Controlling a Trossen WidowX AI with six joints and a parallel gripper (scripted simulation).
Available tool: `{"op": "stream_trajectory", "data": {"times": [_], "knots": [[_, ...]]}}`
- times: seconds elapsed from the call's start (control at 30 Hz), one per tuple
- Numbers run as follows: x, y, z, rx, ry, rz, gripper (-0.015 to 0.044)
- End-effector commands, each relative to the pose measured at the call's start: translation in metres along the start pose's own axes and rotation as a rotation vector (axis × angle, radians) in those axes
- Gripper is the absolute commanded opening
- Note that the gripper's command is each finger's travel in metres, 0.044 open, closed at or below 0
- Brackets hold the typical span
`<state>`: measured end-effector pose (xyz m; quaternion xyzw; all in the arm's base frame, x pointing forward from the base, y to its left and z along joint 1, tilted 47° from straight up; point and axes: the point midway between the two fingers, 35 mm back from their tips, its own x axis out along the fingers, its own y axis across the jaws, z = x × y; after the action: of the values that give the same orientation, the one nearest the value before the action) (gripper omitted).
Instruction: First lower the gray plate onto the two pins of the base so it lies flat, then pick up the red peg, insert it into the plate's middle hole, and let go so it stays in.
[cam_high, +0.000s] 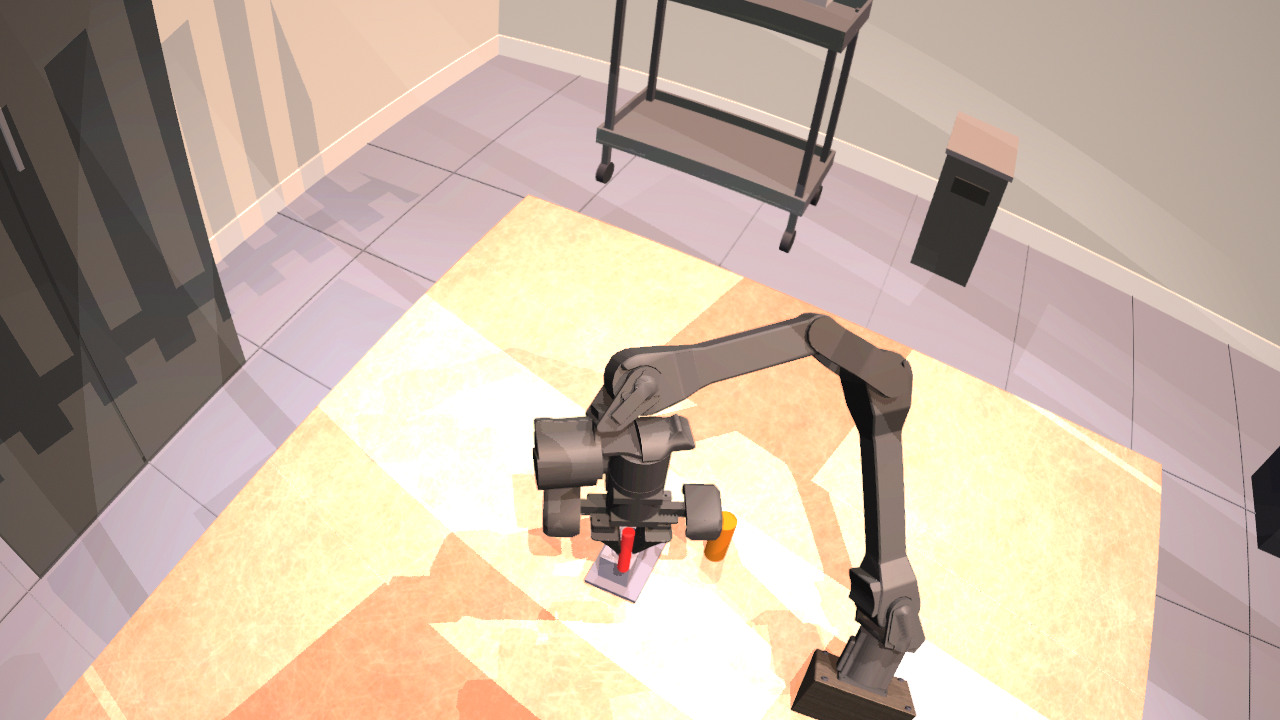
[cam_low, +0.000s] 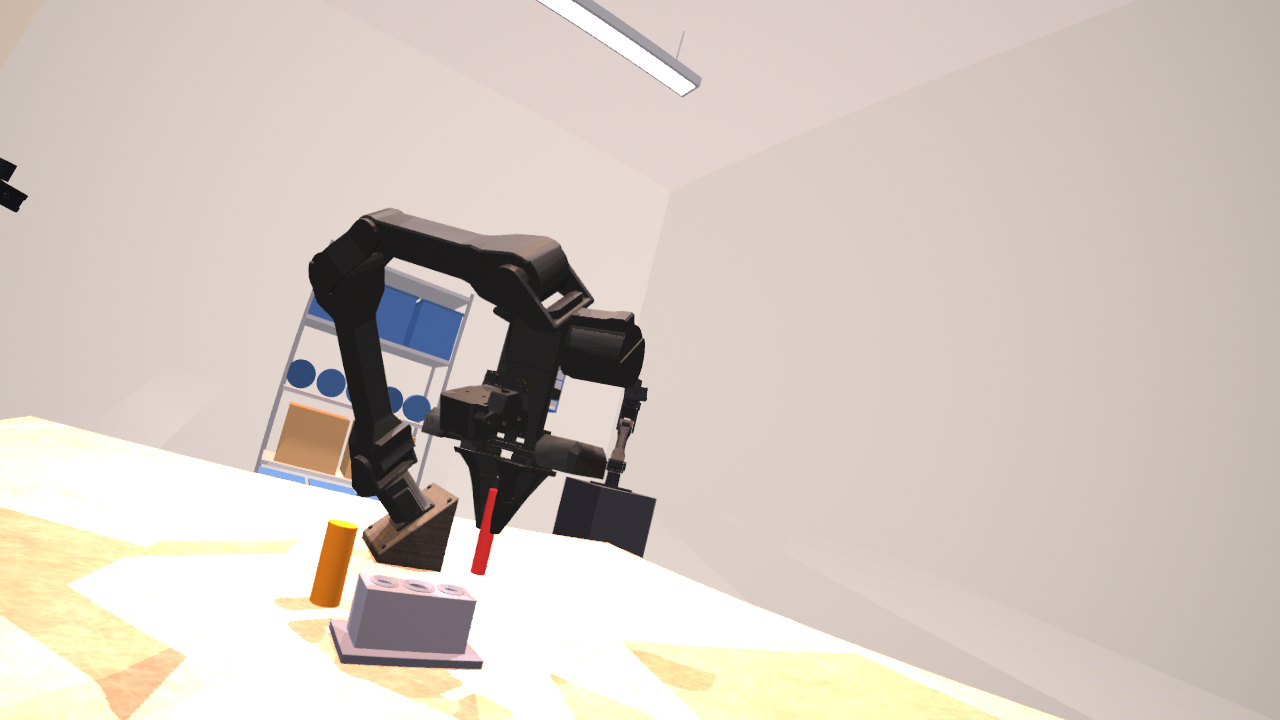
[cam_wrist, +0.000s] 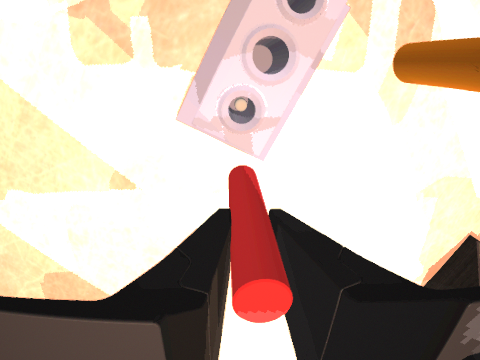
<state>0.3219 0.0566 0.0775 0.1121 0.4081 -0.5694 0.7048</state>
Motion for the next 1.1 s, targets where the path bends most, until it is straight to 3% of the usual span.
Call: {"op": "stream_trajectory", "data": {"times": [0.0,0.47,1.07], "knots": [[-0.003,-0.001,0.014,0.004,-0.006,0.010,0.0000],[-0.001,-0.012,0.055,0.014,-0.020,0.000,0.0000],[-0.001,-0.011,0.056,0.014,-0.020,0.000,0.0000]]}}
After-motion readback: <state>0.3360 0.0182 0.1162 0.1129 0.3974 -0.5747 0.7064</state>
